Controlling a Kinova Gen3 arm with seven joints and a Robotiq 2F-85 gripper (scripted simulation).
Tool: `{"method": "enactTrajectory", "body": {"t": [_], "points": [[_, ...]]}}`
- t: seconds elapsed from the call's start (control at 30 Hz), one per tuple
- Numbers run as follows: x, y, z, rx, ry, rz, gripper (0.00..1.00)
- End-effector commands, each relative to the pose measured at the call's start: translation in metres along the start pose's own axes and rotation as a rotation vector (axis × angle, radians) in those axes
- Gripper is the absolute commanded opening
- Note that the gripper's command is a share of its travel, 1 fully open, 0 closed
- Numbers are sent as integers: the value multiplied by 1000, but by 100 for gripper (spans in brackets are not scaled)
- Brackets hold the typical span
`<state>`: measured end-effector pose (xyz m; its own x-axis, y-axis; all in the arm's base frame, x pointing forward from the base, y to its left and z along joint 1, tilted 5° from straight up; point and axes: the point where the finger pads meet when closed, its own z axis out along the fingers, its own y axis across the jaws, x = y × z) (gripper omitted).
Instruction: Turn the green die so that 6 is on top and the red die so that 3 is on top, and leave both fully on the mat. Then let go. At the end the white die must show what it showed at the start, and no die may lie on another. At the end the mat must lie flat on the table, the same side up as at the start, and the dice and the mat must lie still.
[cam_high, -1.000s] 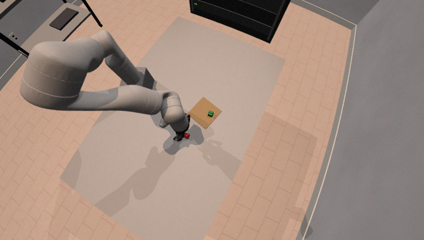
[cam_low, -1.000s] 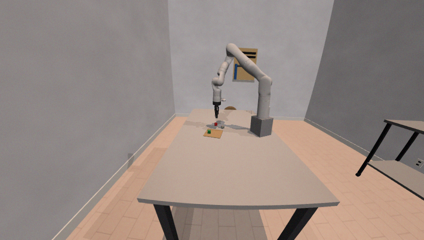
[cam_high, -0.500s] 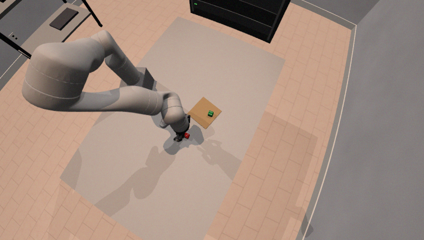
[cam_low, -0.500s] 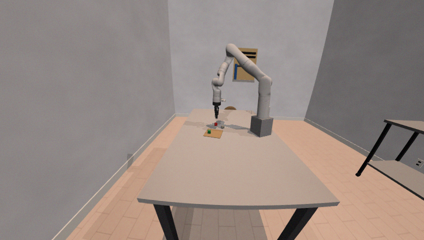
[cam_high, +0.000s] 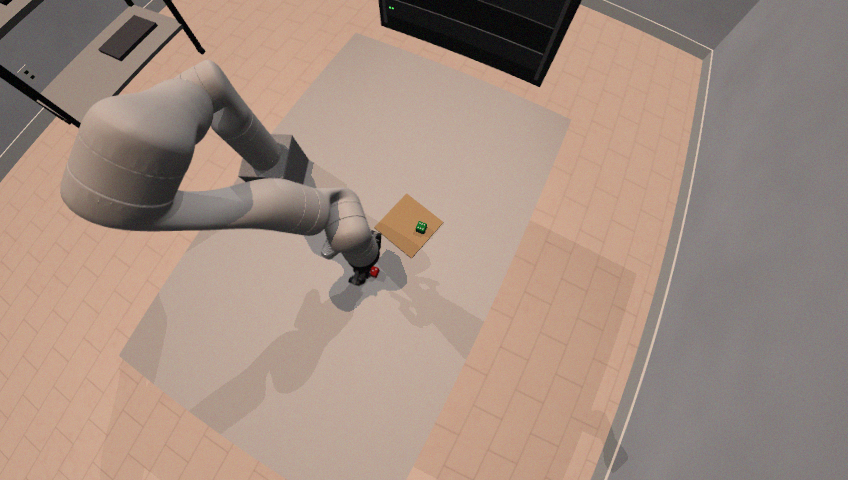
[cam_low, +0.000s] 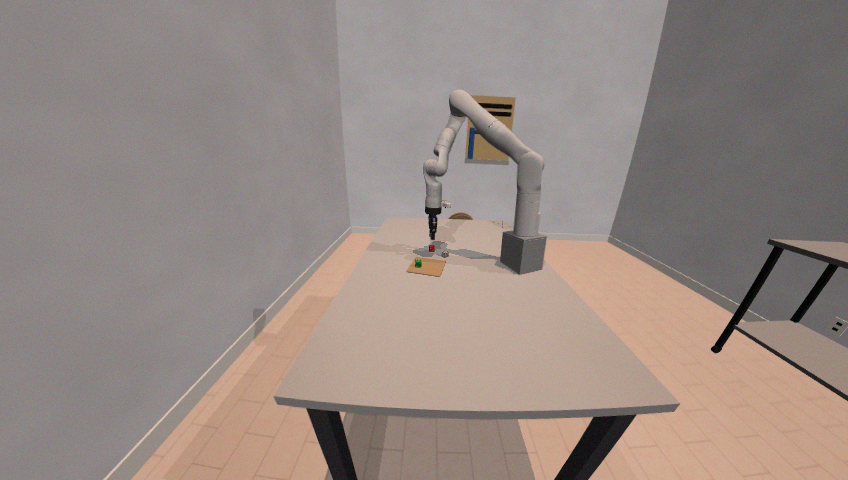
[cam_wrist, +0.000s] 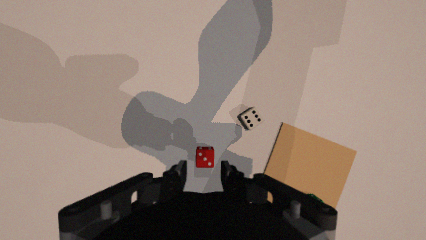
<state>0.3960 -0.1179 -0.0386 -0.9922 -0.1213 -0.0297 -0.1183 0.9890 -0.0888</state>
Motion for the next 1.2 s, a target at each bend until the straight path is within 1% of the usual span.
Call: {"method": "enactTrajectory", "body": {"t": [0.0,0.33,0.67,1.17], "points": [[1,2,5,-3,3,-3,41],[0,1,20,-3,3,-3,41],[0,1,28,-3,3,-3,41],[0,1,32,-3,3,-3,41]]}}
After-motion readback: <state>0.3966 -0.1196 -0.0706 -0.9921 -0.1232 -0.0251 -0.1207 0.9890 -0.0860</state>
